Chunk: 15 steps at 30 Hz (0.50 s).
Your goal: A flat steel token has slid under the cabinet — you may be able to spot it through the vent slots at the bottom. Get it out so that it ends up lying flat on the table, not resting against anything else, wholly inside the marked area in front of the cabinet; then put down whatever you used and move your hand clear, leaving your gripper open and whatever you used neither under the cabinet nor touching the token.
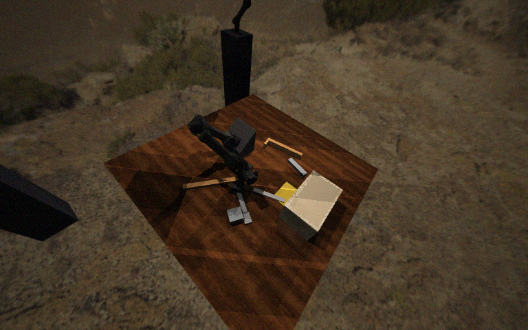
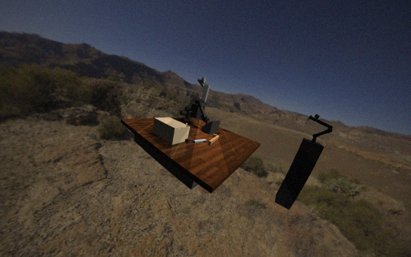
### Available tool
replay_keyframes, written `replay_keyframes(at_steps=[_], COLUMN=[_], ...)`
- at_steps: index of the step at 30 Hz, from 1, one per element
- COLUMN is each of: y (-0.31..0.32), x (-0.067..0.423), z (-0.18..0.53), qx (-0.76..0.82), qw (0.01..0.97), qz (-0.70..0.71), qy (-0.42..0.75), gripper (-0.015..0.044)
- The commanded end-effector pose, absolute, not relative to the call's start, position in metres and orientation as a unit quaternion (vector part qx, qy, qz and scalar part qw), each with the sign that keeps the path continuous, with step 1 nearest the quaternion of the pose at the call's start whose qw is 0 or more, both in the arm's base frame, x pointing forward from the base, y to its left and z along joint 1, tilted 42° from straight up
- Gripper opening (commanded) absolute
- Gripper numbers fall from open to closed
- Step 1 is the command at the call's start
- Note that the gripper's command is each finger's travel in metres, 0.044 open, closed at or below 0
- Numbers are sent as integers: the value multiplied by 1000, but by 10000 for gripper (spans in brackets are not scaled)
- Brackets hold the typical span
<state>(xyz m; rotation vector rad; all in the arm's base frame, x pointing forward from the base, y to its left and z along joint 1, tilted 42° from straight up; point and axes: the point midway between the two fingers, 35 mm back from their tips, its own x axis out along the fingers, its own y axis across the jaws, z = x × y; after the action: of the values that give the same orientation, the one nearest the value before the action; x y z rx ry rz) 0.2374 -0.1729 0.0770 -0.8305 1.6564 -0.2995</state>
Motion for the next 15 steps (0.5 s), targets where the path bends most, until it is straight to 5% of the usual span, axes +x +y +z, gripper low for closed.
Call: replay_keyframes(at_steps=[1,15], y=[-179,-188], x=[239,241], z=[84,92], qx=[-356,-356], qw=[593,593], qz=[-137,-137], qy=[709,709], gripper=[0,0])
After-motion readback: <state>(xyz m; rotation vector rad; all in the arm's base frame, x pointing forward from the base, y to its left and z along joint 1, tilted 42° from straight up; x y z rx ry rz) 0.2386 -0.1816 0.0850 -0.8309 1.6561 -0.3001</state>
